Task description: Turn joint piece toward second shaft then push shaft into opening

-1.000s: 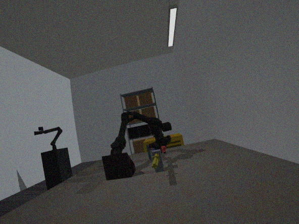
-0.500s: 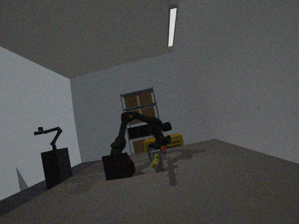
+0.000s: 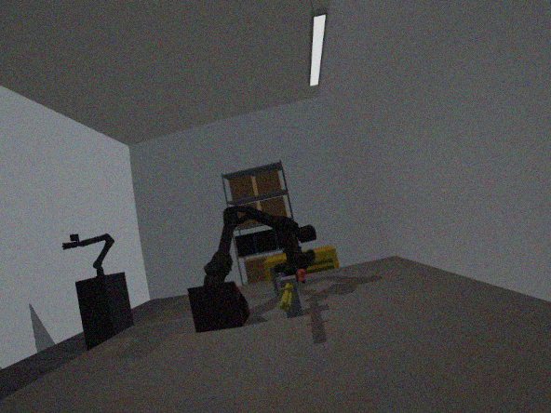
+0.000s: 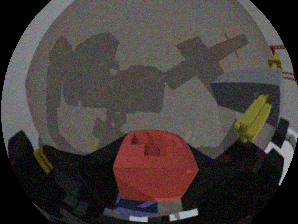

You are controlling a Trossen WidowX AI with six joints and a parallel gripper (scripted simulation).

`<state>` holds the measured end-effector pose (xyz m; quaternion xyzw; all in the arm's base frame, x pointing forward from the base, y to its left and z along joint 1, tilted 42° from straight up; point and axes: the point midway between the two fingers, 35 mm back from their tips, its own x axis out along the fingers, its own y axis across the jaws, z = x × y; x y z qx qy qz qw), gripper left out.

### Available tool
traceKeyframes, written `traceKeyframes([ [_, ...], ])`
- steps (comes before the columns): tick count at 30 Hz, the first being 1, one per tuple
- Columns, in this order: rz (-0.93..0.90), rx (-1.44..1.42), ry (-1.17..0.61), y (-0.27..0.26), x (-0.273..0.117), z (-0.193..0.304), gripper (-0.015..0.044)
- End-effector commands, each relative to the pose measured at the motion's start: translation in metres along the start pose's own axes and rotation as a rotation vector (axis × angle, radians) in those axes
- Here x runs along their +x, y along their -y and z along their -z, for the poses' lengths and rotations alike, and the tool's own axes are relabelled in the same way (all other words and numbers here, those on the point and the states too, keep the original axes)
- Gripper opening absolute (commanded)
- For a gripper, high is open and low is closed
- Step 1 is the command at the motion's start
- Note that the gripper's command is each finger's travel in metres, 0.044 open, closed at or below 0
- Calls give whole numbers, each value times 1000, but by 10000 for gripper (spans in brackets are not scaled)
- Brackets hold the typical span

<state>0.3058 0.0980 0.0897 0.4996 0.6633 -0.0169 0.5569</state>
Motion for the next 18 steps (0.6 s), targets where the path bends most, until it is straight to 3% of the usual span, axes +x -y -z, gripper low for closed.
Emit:
traceKeyframes([
  [1, -1, 3, -2, 0, 1, 0, 182],
  [12, -1, 3, -2, 0, 1, 0, 182],
  [14, 0, 0, 0, 0, 0, 0, 147],
  [18, 0, 0, 0, 0, 0, 0, 147],
])
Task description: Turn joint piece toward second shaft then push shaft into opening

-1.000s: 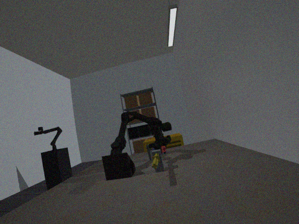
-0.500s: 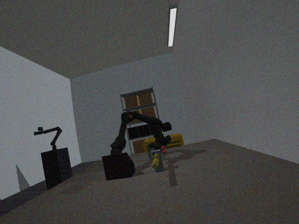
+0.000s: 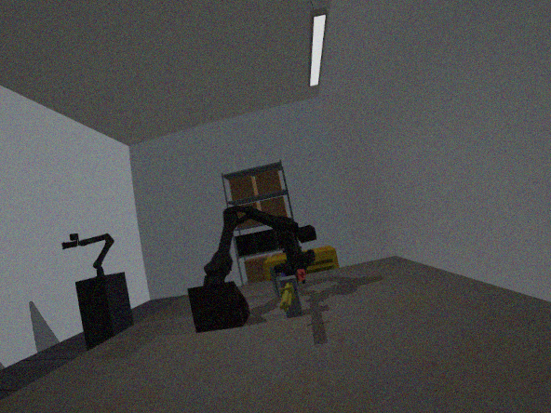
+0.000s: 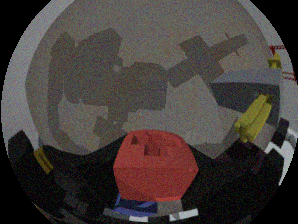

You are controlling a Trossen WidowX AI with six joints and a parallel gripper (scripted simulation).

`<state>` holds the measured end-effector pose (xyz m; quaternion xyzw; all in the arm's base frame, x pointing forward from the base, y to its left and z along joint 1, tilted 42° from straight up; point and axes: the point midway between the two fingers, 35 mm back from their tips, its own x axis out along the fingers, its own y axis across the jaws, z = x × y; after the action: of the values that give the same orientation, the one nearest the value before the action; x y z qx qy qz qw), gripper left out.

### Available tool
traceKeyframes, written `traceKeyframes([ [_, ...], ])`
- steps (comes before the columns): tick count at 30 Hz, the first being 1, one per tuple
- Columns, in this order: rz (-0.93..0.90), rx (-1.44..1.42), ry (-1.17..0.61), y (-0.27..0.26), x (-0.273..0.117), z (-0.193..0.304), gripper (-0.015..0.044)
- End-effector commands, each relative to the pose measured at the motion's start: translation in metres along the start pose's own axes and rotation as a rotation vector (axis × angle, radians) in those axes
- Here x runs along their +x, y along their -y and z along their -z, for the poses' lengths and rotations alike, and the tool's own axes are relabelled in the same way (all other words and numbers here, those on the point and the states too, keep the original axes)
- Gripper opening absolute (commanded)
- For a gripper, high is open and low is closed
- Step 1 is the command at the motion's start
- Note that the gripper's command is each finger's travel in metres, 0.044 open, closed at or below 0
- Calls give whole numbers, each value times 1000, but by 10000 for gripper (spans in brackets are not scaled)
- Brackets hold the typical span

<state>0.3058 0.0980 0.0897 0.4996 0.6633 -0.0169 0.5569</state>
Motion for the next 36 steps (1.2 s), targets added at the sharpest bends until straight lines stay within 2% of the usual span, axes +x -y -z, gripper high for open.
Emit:
traceKeyframes([
  [1, 0, 0, 0, 0, 0, 0, 147],
  [7, 0, 0, 0, 0, 0, 0, 0],
  [13, 1, 13, 1, 0, 0, 0, 0],
  [36, 27, 415, 15, 15, -1, 3, 0],
])
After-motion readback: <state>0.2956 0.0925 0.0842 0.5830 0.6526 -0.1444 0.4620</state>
